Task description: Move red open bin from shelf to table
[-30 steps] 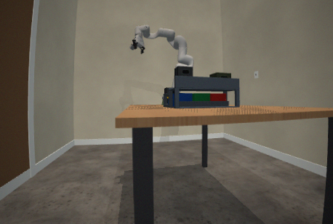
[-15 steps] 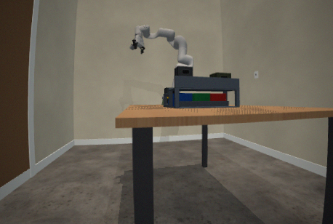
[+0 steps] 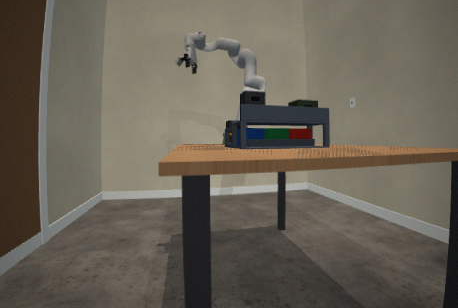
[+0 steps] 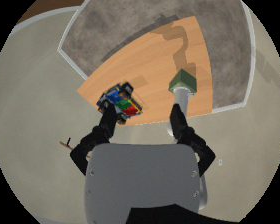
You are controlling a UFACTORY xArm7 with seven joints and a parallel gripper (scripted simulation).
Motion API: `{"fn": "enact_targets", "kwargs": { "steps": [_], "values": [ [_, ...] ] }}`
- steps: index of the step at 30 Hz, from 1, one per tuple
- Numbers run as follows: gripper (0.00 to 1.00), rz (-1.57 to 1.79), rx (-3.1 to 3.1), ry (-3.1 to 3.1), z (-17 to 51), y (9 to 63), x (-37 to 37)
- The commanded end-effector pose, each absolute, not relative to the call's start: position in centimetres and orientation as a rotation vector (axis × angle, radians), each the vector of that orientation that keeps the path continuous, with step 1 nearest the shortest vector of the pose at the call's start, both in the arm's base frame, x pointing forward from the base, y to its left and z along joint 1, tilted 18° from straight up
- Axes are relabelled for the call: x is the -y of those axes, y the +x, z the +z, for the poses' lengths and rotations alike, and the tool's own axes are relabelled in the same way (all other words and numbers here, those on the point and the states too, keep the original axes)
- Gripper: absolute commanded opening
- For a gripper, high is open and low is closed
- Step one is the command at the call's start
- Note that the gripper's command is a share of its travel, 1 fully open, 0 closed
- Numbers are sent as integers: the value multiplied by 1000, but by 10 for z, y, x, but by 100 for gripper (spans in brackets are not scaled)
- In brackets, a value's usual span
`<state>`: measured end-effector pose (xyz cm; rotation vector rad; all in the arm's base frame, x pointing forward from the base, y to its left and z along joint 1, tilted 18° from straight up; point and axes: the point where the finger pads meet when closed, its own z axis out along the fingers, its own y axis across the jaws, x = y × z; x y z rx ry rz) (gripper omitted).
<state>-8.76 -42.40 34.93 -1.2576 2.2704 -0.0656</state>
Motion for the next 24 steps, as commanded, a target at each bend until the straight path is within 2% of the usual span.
{"fn": "enact_targets", "kwargs": {
  "steps": [1, 5, 17, 24],
  "values": [
    [100, -70, -2255, -1325, 350, -88, 425],
    [100, -73, -2173, -1588, 351, -87, 425],
    [100, -73, -2173, -1588, 351, -87, 425],
    [100, -76, -2037, -1906, 351, -87, 425]
  ]
}}
